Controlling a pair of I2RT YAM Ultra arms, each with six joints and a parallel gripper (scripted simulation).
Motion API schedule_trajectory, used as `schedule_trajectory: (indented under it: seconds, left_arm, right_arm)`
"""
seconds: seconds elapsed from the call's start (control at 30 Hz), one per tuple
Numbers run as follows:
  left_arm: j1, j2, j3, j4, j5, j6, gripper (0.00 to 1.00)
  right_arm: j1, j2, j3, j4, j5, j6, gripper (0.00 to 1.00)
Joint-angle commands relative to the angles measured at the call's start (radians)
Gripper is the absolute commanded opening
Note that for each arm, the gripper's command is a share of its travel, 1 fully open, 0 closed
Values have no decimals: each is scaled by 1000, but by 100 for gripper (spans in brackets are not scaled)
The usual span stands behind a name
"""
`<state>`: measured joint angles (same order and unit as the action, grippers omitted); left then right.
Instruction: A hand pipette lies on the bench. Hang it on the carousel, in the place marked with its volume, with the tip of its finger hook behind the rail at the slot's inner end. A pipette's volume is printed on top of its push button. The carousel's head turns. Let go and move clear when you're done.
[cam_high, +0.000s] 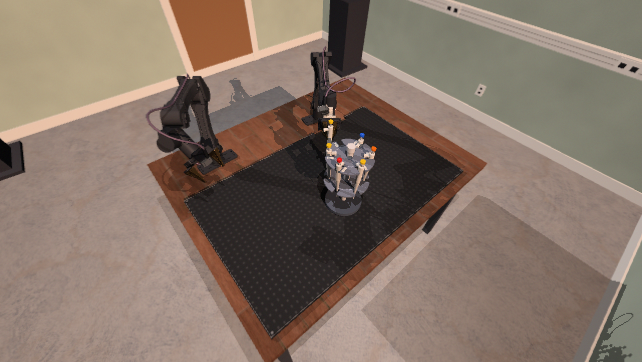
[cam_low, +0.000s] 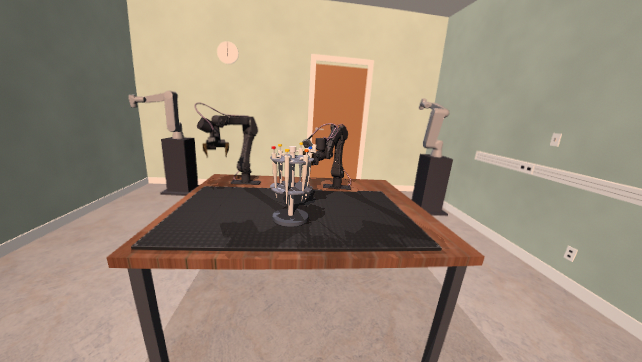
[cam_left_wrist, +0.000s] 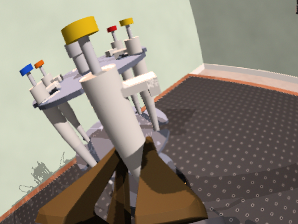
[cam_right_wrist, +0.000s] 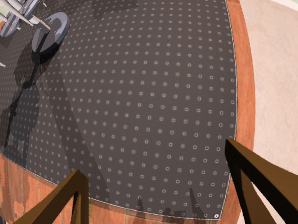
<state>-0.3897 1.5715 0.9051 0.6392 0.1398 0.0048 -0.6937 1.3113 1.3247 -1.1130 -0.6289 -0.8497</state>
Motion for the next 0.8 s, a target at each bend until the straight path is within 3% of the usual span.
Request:
schedule_trajectory:
  seconds: [0.0, 0.77]
  left_arm:
    - [2, -5, 14, 23, 2, -5, 12]
    - [15, -33, 72, -31, 13, -11, 12]
  right_arm:
    - [-8, 6, 17, 11, -19, -7, 100]
    - [-8, 6, 17, 11, -19, -7, 100]
